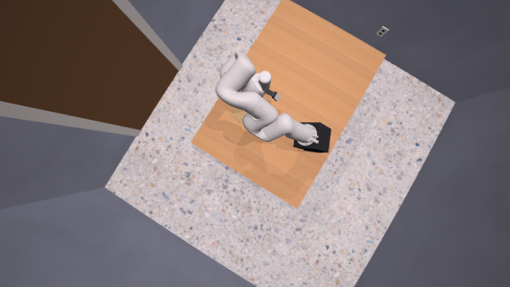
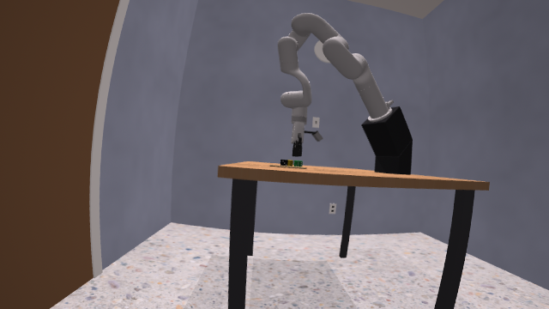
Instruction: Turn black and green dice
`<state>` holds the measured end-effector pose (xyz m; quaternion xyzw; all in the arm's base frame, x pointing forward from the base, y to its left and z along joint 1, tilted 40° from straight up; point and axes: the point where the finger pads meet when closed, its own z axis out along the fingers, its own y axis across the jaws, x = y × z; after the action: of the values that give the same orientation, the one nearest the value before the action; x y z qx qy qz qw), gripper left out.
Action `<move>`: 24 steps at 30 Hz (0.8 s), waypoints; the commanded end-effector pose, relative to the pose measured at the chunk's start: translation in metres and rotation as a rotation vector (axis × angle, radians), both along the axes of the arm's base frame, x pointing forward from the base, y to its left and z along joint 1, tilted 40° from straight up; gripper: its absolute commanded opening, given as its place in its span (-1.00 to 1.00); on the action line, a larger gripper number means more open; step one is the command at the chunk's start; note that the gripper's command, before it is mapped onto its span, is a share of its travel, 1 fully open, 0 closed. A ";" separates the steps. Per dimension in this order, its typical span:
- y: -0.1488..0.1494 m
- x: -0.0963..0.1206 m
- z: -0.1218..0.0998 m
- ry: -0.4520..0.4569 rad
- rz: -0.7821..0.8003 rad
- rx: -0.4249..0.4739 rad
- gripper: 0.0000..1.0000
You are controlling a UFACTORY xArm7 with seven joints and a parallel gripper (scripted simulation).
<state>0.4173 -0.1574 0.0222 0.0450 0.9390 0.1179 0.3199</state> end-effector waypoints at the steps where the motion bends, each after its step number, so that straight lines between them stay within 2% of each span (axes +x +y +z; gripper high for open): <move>1: 0.006 -0.003 0.000 -0.001 -0.002 -0.001 1.00; 10: 0.043 -0.021 -0.006 -0.001 -0.002 -0.001 1.00; 24: 0.056 -0.028 -0.007 -0.001 -0.002 -0.001 1.00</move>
<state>0.3897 -0.1006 0.0145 0.0449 0.9390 0.1180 0.3199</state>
